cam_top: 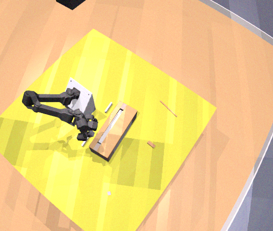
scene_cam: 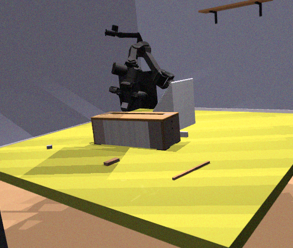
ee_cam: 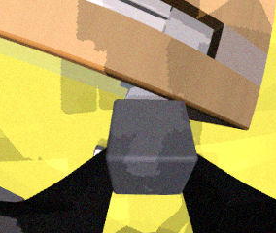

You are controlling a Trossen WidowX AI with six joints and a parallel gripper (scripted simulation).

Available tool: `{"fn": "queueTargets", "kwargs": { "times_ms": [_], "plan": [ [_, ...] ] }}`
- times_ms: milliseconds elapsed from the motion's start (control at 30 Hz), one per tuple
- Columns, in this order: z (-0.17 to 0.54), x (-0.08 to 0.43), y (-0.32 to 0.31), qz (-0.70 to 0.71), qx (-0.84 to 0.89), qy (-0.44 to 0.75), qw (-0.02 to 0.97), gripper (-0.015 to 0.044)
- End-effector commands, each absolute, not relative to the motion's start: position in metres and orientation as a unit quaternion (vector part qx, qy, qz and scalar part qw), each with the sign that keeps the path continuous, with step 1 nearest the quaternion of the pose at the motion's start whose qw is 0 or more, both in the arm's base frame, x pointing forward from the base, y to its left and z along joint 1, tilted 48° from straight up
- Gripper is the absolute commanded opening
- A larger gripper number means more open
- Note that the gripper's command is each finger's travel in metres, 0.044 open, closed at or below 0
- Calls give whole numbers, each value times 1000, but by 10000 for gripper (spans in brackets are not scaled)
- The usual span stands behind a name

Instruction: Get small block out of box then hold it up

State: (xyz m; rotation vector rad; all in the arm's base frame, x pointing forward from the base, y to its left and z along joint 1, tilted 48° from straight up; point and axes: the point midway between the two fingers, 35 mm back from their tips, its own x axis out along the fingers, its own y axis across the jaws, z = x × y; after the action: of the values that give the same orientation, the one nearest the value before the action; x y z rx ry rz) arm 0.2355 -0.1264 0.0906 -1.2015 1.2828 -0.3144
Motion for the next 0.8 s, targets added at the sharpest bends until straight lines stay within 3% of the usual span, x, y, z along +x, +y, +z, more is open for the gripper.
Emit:
{"fn": "queueTargets", "kwargs": {
  "times_ms": [0,767],
  "plan": [
    [89,232,-123,-92,-579,571,574,0],
    [94,227,-106,140,-785,552,243,0]
  ]
}}
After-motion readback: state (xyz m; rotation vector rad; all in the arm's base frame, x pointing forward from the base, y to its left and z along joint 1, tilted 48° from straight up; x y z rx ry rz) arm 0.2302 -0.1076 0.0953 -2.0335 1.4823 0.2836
